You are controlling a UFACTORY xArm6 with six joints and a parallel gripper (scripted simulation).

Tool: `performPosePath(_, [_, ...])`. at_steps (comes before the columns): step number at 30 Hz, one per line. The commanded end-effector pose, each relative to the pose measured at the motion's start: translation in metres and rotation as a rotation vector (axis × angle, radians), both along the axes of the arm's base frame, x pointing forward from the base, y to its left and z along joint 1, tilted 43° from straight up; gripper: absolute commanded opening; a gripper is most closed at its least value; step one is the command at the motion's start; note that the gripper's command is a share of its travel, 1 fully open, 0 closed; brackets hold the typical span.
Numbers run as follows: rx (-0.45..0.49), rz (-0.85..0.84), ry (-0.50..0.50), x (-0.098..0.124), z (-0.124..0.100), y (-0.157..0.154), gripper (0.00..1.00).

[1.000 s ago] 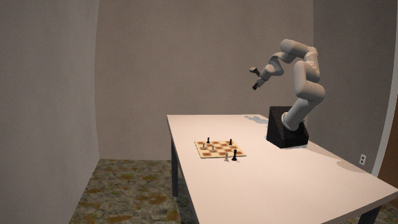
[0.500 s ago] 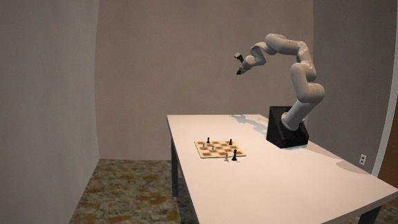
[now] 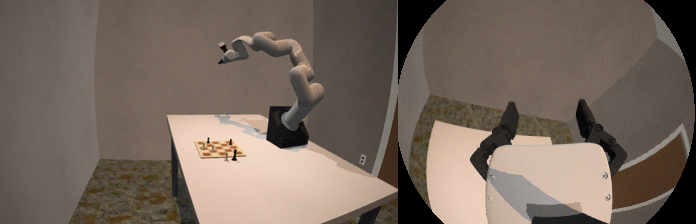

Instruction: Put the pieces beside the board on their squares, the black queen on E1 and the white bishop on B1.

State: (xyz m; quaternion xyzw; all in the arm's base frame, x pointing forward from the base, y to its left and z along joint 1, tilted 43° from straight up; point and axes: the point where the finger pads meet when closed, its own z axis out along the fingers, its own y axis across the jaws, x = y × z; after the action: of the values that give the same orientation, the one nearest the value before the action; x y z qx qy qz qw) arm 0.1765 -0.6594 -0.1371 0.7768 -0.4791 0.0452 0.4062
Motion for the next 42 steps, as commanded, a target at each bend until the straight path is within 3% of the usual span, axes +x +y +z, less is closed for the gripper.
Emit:
performPosePath(1, [-0.076,-0.027,-0.012,0.052,0.025,-0.007,1.00])
performPosePath(4, [-0.076,-0.027,-0.012,0.052,0.025,-0.007,1.00])
performPosePath(5, [-0.133,-0.043,-0.037,0.098,0.045,-0.001,1.00])
performPosePath(7, [-0.133,-0.043,-0.037,0.098,0.045,-0.001,1.00])
performPosePath(8, [-0.185,-0.059,-0.067,0.124,0.057,0.007,1.00])
performPosePath(11, [-0.185,-0.059,-0.067,0.143,0.065,0.011,1.00])
performPosePath(12, [-0.233,-0.075,-0.103,0.169,0.077,0.022,1.00])
performPosePath(15, [-0.233,-0.075,-0.103,0.188,0.085,0.028,1.00])
performPosePath(16, [-0.274,-0.092,-0.143,0.213,0.096,0.043,1.00])
performPosePath(17, [-0.274,-0.092,-0.143,0.224,0.101,0.048,1.00])
performPosePath(21, [-0.274,-0.092,-0.143,0.232,0.104,0.051,1.00])
performPosePath(22, [-0.309,-0.109,-0.185,0.273,0.123,0.080,1.00])
performPosePath(25, [-0.309,-0.109,-0.185,0.273,0.123,0.080,1.00])
performPosePath(26, [-0.337,-0.126,-0.229,0.299,0.134,0.103,1.00])
performPosePath(29, [-0.337,-0.126,-0.229,0.311,0.140,0.113,1.00])
performPosePath(31, [-0.358,-0.143,-0.273,0.340,0.154,0.144,1.00])
performPosePath(33, [-0.358,-0.143,-0.273,0.346,0.156,0.150,1.00])
performPosePath(34, [-0.372,-0.160,-0.317,0.362,0.164,0.173,1.00])
performPosePath(36, [-0.372,-0.160,-0.317,0.377,0.172,0.191,1.00])
performPosePath(38, [-0.372,-0.160,-0.317,0.377,0.172,0.191,1.00])
performPosePath(39, [-0.379,-0.177,-0.359,0.397,0.182,0.224,1.00])
performPosePath(40, [-0.379,-0.177,-0.359,0.403,0.185,0.233,1.00])
performPosePath(42, [-0.379,-0.177,-0.359,0.404,0.186,0.234,1.00])
